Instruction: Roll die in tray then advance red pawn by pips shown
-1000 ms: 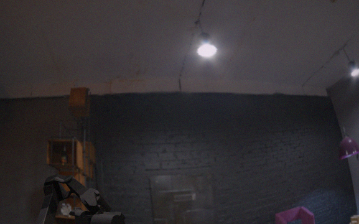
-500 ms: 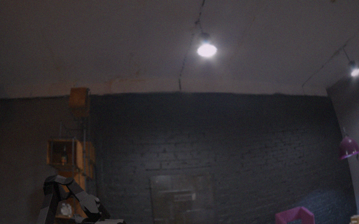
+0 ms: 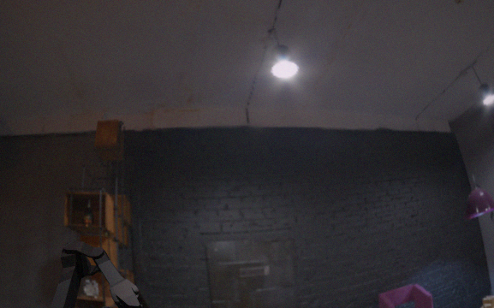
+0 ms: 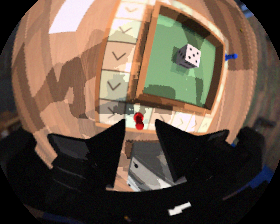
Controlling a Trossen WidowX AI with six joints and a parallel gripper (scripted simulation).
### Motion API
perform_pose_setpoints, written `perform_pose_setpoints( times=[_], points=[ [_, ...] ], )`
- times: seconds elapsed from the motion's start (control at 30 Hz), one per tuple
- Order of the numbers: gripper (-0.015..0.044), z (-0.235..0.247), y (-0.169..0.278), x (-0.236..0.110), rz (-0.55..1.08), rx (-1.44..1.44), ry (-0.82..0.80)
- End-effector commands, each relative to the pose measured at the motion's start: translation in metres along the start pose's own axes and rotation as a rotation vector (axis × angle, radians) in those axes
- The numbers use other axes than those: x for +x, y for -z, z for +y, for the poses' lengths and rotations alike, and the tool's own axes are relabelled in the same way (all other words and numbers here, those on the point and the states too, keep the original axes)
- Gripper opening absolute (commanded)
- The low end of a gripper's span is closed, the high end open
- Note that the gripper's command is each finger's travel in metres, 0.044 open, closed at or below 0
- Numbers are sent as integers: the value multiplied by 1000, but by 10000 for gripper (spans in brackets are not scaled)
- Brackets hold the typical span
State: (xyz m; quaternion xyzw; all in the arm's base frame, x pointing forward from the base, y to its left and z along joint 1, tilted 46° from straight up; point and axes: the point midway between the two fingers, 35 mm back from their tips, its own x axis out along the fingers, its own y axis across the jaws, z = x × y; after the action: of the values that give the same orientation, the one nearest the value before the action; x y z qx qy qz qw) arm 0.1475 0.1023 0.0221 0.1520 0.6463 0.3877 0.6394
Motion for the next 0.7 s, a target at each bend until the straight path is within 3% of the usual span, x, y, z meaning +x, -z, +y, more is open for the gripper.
perform_pose_setpoints(
  times=[0.0, 0.23, 0.43, 0.67],
  points=[
    [200, 1, 3, 8, 2, 9, -8],
    [200, 2, 3, 16, 2, 8, -10],
    [43, 2, 3, 16, 2, 8, -10],
    [0, 2, 3, 16, 2, 8, -10]
  ],
)
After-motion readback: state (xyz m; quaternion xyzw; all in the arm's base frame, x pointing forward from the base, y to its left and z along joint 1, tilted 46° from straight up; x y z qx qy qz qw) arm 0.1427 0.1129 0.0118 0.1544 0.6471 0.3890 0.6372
